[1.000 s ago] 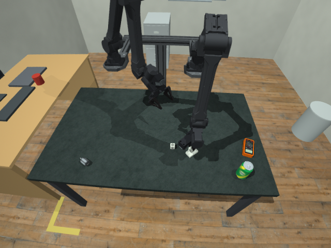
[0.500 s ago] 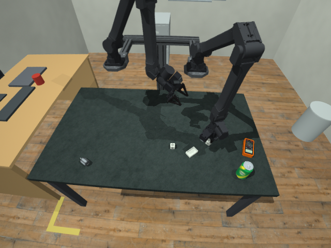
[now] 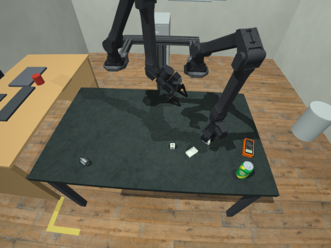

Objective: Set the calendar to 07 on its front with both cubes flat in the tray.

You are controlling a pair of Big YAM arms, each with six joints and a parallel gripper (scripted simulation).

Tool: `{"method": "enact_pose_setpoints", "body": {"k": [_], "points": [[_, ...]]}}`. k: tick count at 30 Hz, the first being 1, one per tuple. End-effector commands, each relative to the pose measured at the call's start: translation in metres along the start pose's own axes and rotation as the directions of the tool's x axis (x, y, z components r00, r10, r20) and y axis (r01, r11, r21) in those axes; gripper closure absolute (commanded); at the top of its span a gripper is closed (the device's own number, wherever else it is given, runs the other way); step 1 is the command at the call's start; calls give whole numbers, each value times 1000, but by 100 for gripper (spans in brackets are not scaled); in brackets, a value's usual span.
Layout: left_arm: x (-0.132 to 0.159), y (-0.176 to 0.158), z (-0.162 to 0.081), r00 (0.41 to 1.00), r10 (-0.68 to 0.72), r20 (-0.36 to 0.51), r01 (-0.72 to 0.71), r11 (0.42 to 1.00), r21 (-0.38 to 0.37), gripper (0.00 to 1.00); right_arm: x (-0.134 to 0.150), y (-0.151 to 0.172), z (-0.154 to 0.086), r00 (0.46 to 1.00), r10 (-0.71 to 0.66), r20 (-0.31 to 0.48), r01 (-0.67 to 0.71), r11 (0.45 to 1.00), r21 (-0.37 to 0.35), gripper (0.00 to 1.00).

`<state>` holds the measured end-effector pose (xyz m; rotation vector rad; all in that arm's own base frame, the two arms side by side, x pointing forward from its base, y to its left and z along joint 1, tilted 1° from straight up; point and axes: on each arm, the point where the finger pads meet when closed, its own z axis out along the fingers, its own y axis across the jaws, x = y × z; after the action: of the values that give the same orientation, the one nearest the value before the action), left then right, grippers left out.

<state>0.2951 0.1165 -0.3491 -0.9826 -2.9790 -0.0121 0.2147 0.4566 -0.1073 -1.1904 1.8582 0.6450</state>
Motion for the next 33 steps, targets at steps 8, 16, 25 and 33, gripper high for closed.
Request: {"method": "enact_pose_setpoints", "body": {"k": [8,16,25,33], "points": [[4,-5,5,884,-467,-11,467,884,0,77,-9,-3,2,1000,6,17,-6,1000,5,0],[4,-5,5,693,-721,-11,721,693,-4,77,-9,-3,2,1000,6,17,-6,1000,5,0],[2,-2,5,429,-903,-5,903,429,-7,77,-9,-3,2,1000,6,17,-6,1000,5,0],[2,-2,5,119,-993,-3,993,119,-8,77,-9,-3,2,1000,6,17,-6,1000,5,0]]}}
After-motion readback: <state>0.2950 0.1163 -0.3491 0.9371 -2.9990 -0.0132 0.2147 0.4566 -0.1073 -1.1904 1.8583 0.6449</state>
